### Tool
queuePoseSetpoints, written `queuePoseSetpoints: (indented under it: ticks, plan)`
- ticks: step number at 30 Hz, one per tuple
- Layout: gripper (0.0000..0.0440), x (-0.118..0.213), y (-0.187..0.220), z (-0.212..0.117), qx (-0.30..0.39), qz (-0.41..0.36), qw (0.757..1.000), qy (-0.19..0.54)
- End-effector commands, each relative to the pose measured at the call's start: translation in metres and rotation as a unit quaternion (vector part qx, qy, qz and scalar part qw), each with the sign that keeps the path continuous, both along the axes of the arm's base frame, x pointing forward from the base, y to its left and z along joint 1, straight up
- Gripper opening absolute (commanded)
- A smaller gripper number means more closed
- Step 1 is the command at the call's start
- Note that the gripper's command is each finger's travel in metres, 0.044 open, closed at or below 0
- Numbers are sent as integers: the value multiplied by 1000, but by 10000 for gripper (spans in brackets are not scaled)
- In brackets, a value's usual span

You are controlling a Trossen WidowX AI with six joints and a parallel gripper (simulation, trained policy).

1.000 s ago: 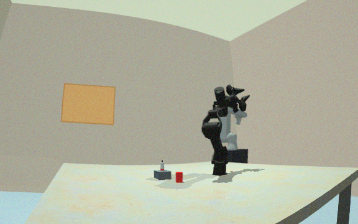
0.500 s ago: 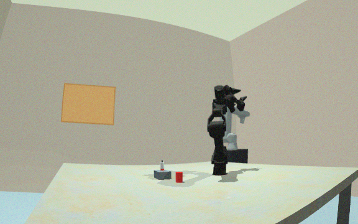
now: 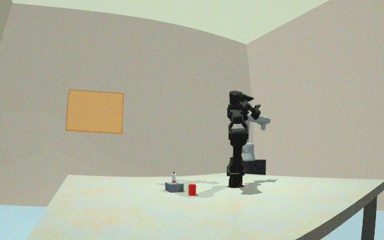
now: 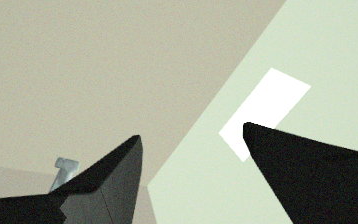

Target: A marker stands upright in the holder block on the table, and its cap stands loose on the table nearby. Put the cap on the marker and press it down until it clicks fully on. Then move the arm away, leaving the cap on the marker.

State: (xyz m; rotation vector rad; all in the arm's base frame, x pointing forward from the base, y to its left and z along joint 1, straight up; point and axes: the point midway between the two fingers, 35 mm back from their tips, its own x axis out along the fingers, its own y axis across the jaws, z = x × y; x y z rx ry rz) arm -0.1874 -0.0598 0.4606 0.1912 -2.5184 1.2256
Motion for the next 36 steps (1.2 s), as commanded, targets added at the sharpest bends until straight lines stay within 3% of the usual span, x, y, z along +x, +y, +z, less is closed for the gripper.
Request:
queuePoseSetpoints:
  ticks: [1,36]
  plan:
    - [304,0,-13,0,3,29,1000,-6]
    - [304,23,-96,-16,31,220,973,-68]
